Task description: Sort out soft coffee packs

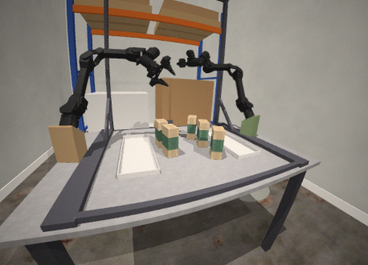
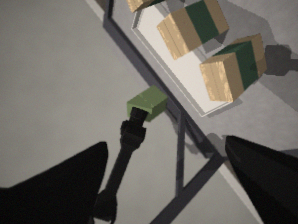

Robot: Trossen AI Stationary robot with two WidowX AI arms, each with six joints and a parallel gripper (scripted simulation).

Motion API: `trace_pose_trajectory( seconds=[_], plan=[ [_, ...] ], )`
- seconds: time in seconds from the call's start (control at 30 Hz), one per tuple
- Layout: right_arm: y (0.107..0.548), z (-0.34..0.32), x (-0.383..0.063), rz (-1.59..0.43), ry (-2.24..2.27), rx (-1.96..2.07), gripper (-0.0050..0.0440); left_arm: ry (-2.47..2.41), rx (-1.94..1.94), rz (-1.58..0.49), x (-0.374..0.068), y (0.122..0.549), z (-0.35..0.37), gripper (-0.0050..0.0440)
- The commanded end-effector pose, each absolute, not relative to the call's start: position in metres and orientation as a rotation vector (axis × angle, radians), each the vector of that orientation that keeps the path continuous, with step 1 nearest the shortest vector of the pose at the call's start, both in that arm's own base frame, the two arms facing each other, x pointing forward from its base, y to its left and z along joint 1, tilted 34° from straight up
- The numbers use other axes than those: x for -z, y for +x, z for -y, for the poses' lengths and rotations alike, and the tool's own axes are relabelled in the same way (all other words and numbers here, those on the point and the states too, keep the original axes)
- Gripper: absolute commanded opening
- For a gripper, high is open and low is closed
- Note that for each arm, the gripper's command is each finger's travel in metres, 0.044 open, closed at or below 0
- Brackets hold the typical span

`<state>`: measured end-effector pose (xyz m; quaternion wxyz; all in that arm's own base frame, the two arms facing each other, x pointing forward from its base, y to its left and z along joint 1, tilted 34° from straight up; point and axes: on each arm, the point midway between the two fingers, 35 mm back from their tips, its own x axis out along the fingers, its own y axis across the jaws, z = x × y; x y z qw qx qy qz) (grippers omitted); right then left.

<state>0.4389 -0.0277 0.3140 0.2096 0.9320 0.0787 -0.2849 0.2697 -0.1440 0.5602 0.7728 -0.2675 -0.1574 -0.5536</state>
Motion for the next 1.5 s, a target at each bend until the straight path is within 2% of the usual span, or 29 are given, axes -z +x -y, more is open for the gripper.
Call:
trace_pose_trajectory(
  seconds=[0.0, 0.07, 0.3, 0.4, 0.63, 0.9, 0.97, 1.23, 1.47],
  plan=[
    [0.437, 0.028, -0.323, -0.21, 2.598, 0.764, 0.0368, -0.512, 1.24, 0.471, -0.583, 0.243, 0.14, 0.0375],
    [0.437, 0.028, -0.323, -0.21, 2.598, 0.764, 0.0368, -0.483, 1.257, 0.526, -0.593, 0.23, 0.139, 0.0375],
    [0.437, 0.028, -0.323, -0.21, 2.598, 0.764, 0.0368, -0.484, 1.256, 0.524, -0.627, 0.184, 0.133, 0.0375],
    [0.437, 0.028, -0.323, -0.21, 2.598, 0.764, 0.0368, -0.484, 1.256, 0.524, -0.629, 0.182, 0.132, 0.0375],
    [0.437, 0.028, -0.323, -0.21, 2.598, 0.764, 0.0368, -0.351, 1.319, 0.762, -0.652, 0.13, 0.126, 0.0375],
    [0.437, 0.028, -0.323, -0.21, 2.598, 0.764, 0.0368, -0.353, 1.319, 0.759, -0.677, 0.072, 0.119, 0.0375],
    [0.437, 0.028, -0.323, -0.21, 2.598, 0.764, 0.0368, -0.353, 1.319, 0.759, -0.677, 0.072, 0.119, 0.0375],
    [0.437, 0.028, -0.323, -0.21, 2.598, 0.764, 0.0368, -0.136, 1.067, 0.766, -0.657, 0.134, 0.118, 0.0375],
    [0.437, 0.028, -0.323, -0.21, 2.598, 0.764, 0.0368, 0.081, 0.877, 0.73, -0.638, 0.163, 0.116, 0.0375]
  ],
)
